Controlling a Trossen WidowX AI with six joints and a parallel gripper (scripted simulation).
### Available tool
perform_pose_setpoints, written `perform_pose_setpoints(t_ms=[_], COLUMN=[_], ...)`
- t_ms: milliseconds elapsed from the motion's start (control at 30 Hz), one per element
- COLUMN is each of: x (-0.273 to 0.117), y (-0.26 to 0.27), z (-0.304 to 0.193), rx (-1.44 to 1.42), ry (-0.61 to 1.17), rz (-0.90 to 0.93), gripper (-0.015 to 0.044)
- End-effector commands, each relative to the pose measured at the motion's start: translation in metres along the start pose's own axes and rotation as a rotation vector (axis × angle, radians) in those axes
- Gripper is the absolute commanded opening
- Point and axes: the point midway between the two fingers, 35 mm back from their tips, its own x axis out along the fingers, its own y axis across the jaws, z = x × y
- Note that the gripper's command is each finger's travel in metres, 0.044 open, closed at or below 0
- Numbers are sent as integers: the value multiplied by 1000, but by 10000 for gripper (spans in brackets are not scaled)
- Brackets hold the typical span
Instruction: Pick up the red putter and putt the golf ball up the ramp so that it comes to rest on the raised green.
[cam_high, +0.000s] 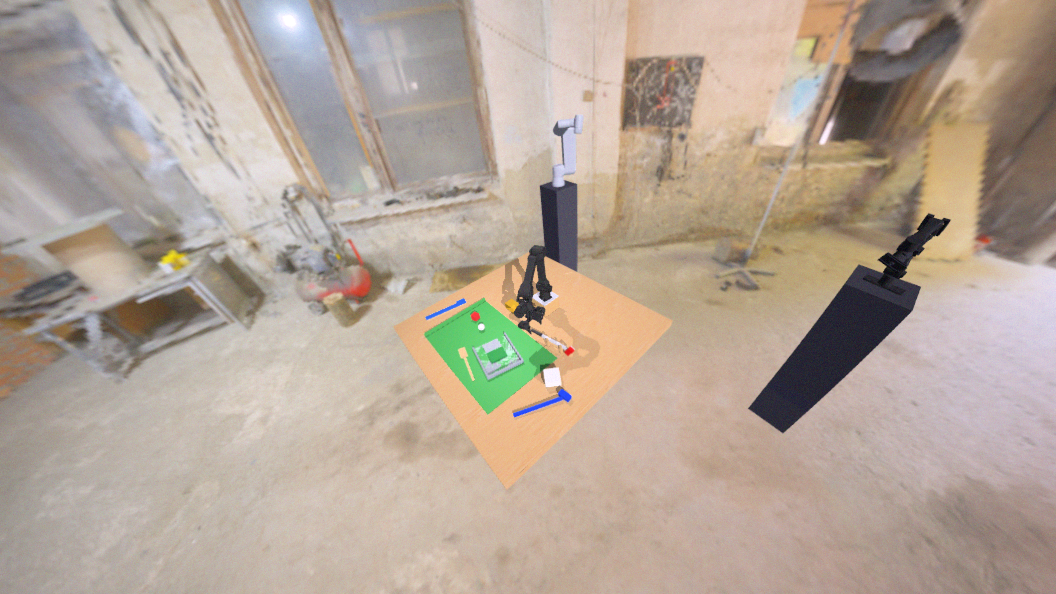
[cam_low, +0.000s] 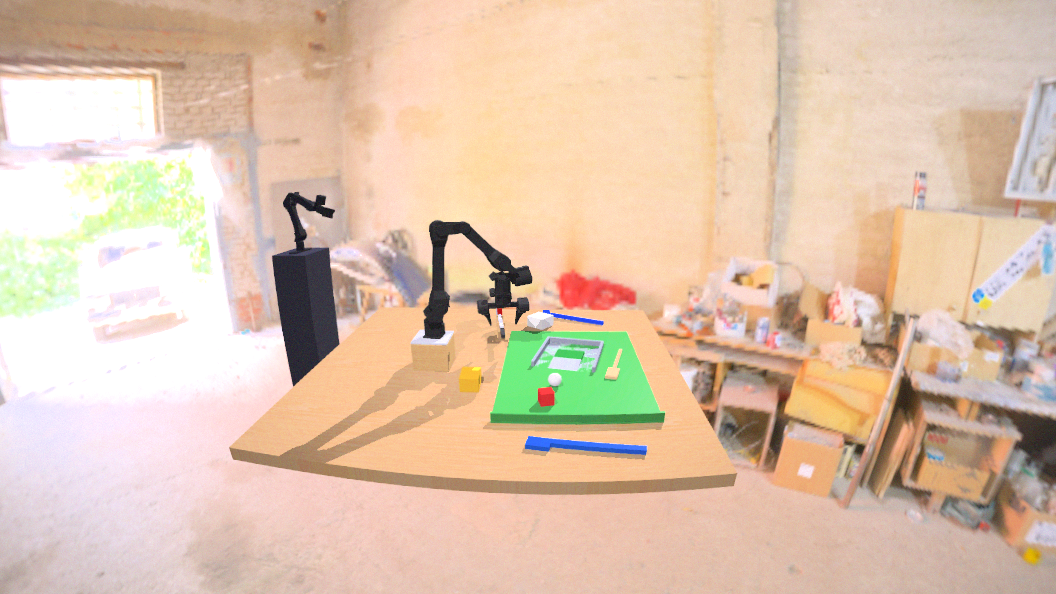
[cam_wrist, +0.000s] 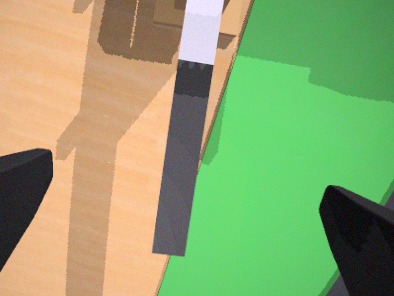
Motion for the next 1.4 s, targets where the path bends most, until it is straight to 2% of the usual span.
perform_pose_setpoints(t_ms=[0, 367, 1133, 1367], x=[17, 40, 63, 60], y=[3, 3, 4, 1], z=[-5, -11, -17, -16], rx=[11, 11, 11, 5], ry=[-1, -1, -1, 1], rz=[12, 12, 13, 8], gripper=[440, 440, 440, 256])
